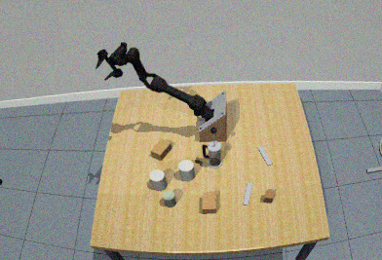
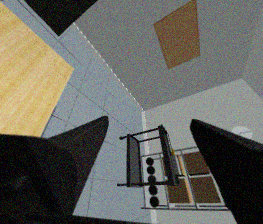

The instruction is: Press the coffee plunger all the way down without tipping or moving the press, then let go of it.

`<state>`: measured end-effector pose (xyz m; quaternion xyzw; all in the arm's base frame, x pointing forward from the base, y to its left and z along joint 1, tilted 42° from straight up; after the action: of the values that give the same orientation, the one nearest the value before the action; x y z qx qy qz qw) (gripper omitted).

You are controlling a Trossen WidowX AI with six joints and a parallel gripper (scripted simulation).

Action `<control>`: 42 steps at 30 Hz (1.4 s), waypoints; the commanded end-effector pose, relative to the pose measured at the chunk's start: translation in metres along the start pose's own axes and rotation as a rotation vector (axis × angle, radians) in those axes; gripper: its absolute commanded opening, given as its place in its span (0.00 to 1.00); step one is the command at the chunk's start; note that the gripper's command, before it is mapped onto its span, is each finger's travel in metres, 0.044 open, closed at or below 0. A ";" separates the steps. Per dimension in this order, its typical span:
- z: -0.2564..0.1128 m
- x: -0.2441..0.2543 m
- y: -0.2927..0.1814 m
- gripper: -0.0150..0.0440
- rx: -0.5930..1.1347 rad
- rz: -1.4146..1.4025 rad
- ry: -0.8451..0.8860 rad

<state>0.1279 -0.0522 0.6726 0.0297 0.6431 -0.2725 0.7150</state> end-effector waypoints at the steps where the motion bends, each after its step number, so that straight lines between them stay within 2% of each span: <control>1: 0.000 -0.001 0.001 0.98 0.004 -0.016 -0.003; 2: 0.000 -0.002 0.003 1.00 0.004 -0.043 -0.006; 10: -0.005 -0.022 0.039 1.00 0.061 -0.399 -0.091; 20: -0.009 -0.036 0.068 1.00 0.145 -0.655 -0.173; 31: -0.014 -0.041 0.118 1.00 0.141 -0.988 -0.250; 37: -0.027 -0.029 0.204 1.00 0.080 -1.510 -0.363; 42: -0.044 0.005 0.283 1.00 0.034 -2.024 -0.505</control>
<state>0.1977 0.1647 0.6100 -0.4998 0.2896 -0.7341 0.3571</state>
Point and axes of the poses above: the point midway between the two fingers, 35 mm back from their tips, its own z axis out along the fingers, its own x axis across the jaws, y = z × x, the point moved 1 cm from there along -z, back along the fingers, and after that the axes turned 5 degrees about -z, right-handed, at the moved point
